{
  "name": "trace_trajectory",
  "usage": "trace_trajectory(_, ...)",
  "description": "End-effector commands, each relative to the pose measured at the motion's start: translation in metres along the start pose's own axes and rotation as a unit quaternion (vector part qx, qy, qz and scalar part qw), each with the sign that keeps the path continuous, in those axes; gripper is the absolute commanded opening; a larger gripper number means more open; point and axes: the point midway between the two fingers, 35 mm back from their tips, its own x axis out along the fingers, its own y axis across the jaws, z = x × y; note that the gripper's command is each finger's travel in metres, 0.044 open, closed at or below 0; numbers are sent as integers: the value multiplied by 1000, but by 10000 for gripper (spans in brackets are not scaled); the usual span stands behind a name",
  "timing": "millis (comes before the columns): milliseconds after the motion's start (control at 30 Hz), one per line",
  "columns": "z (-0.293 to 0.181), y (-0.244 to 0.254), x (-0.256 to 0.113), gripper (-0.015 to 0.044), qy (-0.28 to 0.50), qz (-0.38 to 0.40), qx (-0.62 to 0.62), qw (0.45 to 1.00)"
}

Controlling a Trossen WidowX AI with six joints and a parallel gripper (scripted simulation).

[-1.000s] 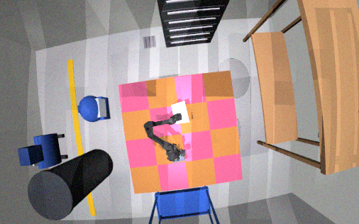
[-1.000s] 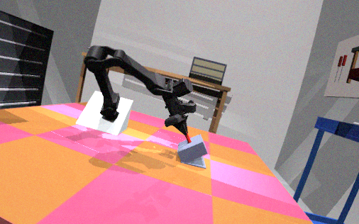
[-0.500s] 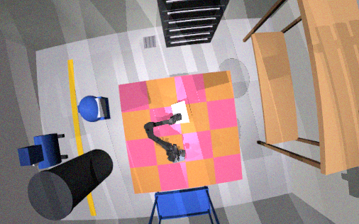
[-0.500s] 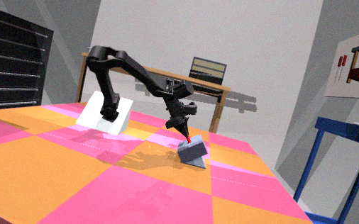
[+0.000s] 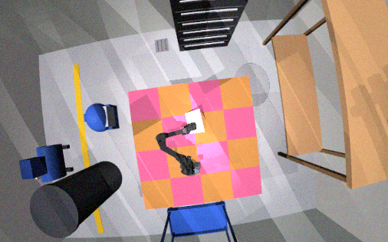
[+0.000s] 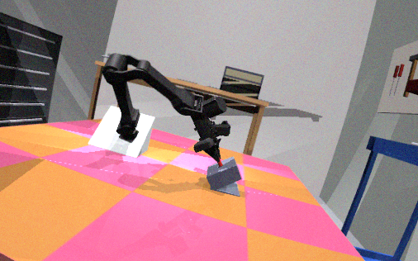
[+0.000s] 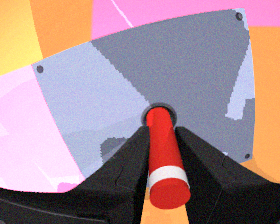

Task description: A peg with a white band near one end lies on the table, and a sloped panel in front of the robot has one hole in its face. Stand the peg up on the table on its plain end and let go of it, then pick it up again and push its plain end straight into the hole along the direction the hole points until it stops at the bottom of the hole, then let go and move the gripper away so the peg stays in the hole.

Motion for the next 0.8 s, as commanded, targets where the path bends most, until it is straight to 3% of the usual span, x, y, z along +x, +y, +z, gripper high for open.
trace_trajectory(0,-1,2,3,0,1,2,-3,1000)
trace_trajectory(600,-1,0,5,0,1,0,-1,1000)
trace_trajectory(767,-1,0,5,131,1,0,-1,1000)
